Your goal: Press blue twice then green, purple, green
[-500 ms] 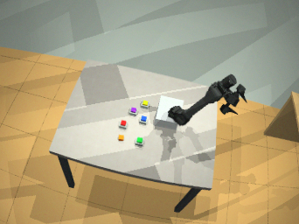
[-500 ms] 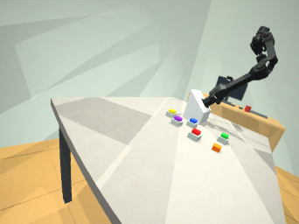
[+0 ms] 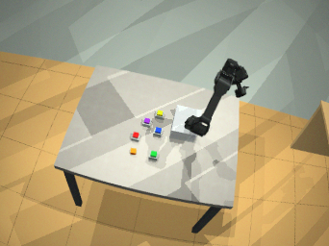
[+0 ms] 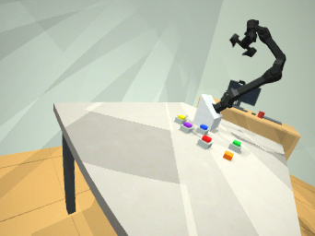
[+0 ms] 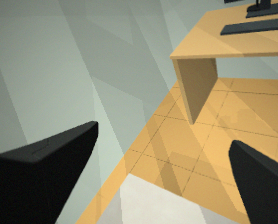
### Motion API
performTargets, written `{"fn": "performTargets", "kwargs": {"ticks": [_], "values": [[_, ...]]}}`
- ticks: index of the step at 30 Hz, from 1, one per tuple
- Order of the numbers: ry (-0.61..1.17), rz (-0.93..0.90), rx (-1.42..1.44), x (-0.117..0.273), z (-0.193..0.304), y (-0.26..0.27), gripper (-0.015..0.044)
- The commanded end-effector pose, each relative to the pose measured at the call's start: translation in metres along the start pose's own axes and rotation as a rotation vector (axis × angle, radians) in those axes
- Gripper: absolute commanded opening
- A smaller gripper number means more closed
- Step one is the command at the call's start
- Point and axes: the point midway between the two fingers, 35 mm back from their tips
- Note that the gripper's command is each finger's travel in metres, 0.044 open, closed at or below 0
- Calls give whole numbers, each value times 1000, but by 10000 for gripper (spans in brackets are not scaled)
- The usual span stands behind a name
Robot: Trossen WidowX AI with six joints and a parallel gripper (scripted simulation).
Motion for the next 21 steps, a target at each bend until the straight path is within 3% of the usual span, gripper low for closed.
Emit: {"fn": "performTargets", "kwargs": {"ticks": [1, 11, 16, 21], "values": [[74, -203, 269, 18, 46, 59, 400], [238, -714, 1009, 96, 206, 149, 400], [323, -964, 1396, 141, 297, 148, 400], [428, -1212, 1786, 181, 384, 112, 400]]}}
Point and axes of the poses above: the point midway between the two fingers, 35 mm back from their tips, its own x axis back along the fingers, its own y axis across the jaws, z = x × y, and after that the axes turned 4 degrees about x, right-handed
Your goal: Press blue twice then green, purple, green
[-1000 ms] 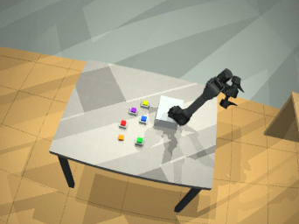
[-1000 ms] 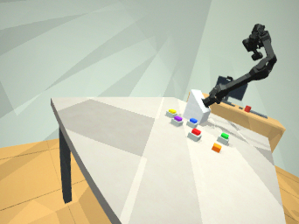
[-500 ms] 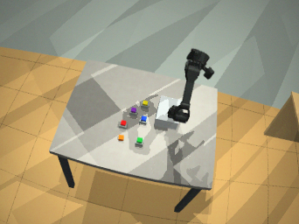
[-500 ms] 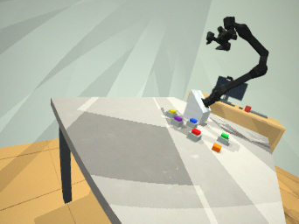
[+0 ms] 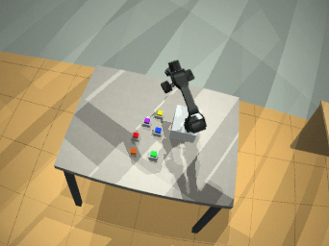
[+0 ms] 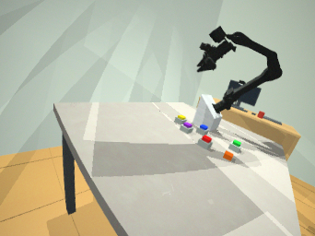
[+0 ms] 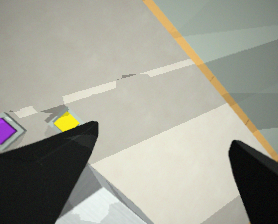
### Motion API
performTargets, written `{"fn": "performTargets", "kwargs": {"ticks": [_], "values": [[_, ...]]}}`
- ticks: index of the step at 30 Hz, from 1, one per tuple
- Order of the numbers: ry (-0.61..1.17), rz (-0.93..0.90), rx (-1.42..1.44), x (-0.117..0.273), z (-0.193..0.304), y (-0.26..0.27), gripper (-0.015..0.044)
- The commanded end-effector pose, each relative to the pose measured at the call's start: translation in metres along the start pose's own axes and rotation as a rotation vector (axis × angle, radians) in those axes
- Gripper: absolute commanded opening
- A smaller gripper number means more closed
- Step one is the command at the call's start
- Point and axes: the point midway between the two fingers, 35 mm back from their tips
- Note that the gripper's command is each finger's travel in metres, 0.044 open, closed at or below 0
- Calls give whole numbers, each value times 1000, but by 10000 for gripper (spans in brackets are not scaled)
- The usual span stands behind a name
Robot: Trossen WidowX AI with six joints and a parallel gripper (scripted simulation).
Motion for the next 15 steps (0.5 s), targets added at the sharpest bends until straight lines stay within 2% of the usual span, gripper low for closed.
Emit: {"fn": "performTargets", "kwargs": {"ticks": [1, 6, 9, 15], "values": [[90, -205, 280, -24, 24, 69, 400], [214, -500, 633, -43, 83, 150, 400], [279, -652, 785, -46, 120, 181, 400], [287, -670, 801, -46, 125, 184, 400]]}}
Point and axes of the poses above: the point midway between the two fingers, 35 mm back from their tips, its own x axis back along the fingers, its own y axis across the jaws, z = x × y, and after that the axes turned 4 degrees about x, right-handed
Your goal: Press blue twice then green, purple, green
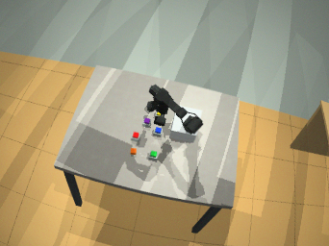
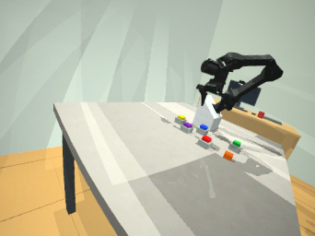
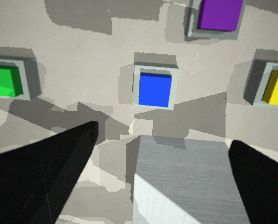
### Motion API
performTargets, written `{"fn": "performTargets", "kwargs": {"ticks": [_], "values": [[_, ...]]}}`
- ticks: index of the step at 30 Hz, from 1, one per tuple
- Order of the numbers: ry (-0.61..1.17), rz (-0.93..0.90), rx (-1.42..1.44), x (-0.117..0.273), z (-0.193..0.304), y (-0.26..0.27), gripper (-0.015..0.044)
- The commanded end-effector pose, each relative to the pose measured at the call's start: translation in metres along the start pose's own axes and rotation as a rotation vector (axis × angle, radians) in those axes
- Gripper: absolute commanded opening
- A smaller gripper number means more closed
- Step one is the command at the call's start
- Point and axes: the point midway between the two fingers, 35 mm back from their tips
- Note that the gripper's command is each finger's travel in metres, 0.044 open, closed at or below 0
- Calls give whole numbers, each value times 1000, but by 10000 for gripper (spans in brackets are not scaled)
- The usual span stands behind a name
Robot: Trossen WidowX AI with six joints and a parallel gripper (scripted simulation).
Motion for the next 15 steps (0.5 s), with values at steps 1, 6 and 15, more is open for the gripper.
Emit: {"fn": "performTargets", "kwargs": {"ticks": [1, 6, 15], "values": [[3, -27, 22, -4, 1, 5, 400], [2, -25, 22, -44, -1, 6, 295], [2, -30, 23, -66, 1, 8, 59]]}}
Point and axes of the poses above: the point midway between the two fingers, 35 mm back from their tips, its own x axis back along the fingers, its own y axis across the jaws, z = x × y, and after that the axes turned 4 degrees about x, right-handed
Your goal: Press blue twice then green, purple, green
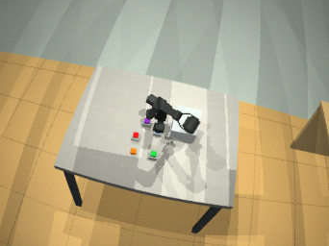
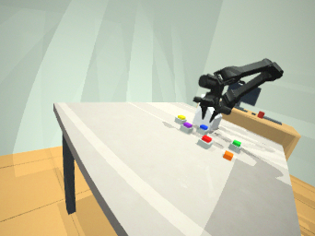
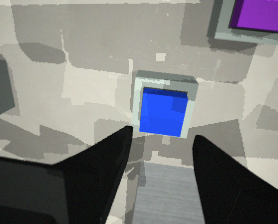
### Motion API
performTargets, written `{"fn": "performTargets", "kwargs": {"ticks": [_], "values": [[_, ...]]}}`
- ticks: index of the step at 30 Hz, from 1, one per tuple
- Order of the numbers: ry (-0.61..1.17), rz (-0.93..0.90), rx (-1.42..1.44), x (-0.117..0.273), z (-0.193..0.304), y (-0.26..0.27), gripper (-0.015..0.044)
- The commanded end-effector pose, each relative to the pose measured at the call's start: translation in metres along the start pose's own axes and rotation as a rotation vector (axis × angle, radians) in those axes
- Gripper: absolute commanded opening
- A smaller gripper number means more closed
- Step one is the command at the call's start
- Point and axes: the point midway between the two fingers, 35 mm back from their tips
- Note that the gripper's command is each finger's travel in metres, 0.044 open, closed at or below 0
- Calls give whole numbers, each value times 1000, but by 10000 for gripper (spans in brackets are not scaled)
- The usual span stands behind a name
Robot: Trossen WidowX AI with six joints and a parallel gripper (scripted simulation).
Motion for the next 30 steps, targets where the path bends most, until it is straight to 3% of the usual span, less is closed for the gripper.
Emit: {"fn": "performTargets", "kwargs": {"ticks": [1, 30], "values": [[-4, -3, -4, -3, 0, 0, 32], [-5, -4, -4, -32, -1, 0, 20]]}}
Point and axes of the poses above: the point midway between the two fingers, 35 mm back from their tips, its own x axis back along the fingers, its own y axis across the jaws, z = x × y, and after that the axes turned 4 degrees about x, right-handed
